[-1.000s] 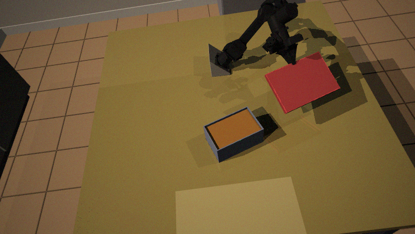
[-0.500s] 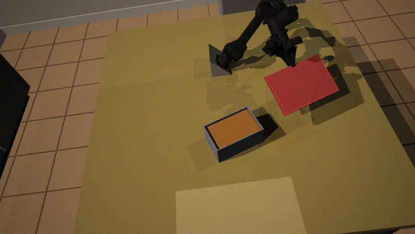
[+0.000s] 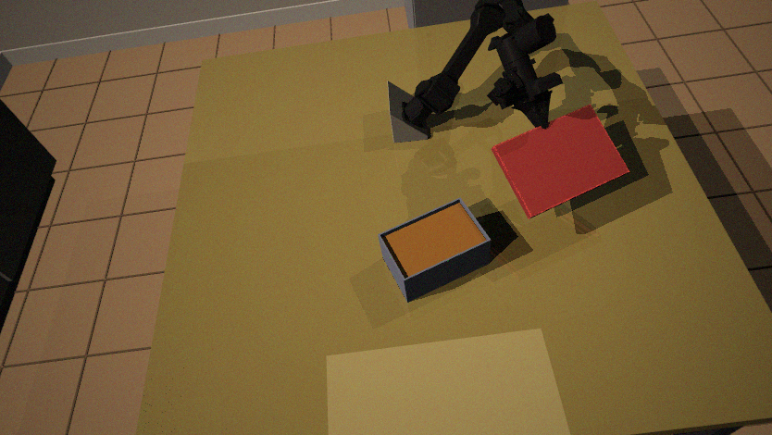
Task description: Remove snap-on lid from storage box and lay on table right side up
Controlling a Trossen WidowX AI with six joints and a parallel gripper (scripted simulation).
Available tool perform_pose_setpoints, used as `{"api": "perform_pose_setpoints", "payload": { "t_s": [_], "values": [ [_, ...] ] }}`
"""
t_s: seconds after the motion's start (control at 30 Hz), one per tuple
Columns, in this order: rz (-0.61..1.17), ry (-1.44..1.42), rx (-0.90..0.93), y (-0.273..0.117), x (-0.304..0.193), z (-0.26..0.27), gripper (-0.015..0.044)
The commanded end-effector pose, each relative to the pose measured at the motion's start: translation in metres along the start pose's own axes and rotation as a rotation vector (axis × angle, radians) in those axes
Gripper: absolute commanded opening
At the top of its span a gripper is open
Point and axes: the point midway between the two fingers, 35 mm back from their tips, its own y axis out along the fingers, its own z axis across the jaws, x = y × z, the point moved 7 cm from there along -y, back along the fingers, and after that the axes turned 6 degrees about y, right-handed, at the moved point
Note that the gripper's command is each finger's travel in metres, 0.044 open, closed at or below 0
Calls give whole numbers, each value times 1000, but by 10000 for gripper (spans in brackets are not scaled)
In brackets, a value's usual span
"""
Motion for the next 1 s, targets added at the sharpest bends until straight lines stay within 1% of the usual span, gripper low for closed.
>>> {"api": "perform_pose_setpoints", "payload": {
  "t_s": [0.0, 0.97],
  "values": [
    [-6, -2, 10, 1, 0, -2, 0],
    [-4, -3, 12, 16, 1, -19, 0]
  ]
}}
